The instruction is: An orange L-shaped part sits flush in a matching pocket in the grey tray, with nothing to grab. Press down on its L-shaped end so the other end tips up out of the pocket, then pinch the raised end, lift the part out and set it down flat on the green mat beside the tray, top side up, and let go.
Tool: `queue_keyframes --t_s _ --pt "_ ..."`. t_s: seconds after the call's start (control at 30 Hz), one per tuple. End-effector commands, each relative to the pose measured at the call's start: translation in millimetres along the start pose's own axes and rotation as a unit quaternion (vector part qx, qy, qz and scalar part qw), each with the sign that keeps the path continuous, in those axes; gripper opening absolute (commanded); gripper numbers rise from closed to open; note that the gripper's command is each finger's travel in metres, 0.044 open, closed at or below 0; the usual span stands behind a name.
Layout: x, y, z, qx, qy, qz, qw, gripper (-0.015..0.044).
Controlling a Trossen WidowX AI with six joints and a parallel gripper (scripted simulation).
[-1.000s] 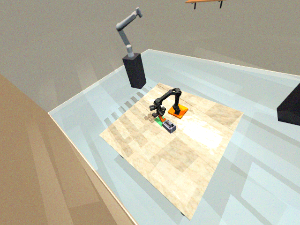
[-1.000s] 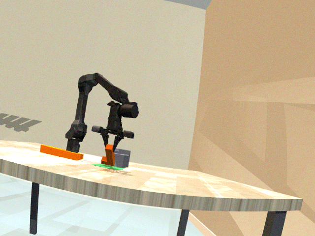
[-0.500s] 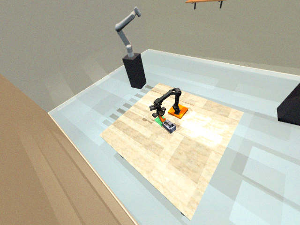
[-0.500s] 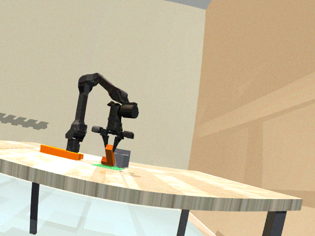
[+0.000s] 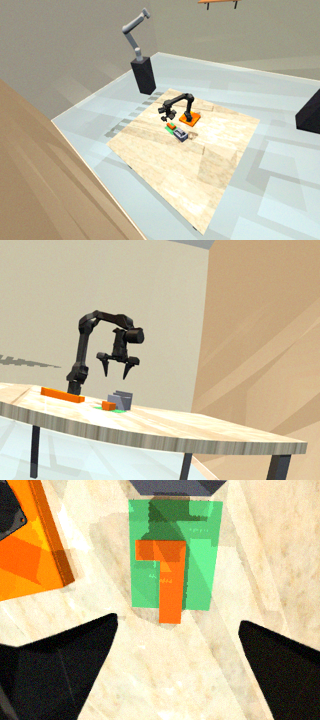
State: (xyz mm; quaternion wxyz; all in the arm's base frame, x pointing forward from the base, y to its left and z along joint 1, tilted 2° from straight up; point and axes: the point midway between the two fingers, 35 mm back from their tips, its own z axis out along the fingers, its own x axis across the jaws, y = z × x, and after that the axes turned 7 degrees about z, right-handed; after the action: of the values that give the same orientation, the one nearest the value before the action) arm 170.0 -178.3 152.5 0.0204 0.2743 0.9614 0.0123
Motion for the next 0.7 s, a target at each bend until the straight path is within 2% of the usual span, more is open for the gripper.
queue_keyframes --t_s 0.0,0.67 --pt "3.6 0.8 -18.3 0.000 0.000 -0.002 1.000 0.0400" --pt "1.1 0.3 -12.8 0.001 -0.004 0.000 1.000 0.0400"
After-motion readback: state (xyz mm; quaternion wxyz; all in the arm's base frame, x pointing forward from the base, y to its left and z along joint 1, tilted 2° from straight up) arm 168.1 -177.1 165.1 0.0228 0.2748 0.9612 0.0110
